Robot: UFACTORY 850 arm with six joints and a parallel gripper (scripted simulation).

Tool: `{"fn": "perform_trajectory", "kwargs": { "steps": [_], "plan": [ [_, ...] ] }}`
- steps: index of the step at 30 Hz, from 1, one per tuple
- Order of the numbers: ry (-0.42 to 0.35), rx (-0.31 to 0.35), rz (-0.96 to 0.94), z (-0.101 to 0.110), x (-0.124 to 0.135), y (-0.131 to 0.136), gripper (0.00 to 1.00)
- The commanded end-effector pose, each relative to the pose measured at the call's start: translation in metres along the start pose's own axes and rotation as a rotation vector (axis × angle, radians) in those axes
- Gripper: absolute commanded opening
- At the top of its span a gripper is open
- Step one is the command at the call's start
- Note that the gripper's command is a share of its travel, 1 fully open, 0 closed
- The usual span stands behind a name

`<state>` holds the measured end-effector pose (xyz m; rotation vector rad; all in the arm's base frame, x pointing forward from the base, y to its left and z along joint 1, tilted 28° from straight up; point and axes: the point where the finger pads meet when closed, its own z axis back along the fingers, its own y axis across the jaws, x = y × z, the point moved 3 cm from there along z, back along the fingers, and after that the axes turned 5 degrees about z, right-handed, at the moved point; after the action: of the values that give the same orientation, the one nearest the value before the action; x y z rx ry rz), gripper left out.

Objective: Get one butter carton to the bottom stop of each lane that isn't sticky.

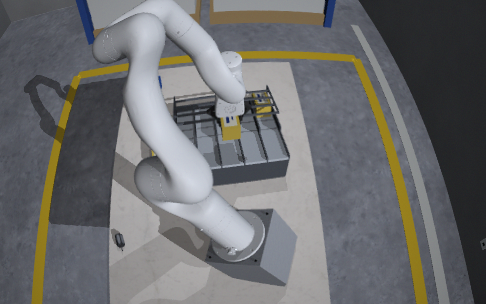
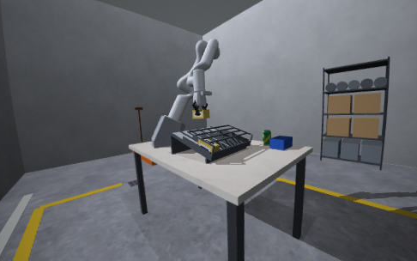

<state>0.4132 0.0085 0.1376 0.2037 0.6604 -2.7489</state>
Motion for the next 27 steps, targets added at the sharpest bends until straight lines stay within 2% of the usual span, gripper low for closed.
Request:
{"fn": "perform_trajectory", "kwargs": {
  "steps": [1, 4, 5, 21, 22, 27],
  "plan": [
    [0.002, 0.001, 0.001, 0.0, -0.001, 0.0, 0.0],
    [0.002, 0.001, 0.001, 0.0, -0.001, 0.0, 0.0],
    [0.002, 0.001, 0.002, -0.03, -0.001, 0.001, 0.0],
    [0.002, 0.001, 0.002, -0.03, -0.001, 0.001, 0.0],
    [-0.097, -0.007, 0.001, -0.041, -0.003, 0.0, 0.0],
    [-0.097, -0.007, 0.001, -0.041, -0.003, 0.0, 0.0]
  ]
}}
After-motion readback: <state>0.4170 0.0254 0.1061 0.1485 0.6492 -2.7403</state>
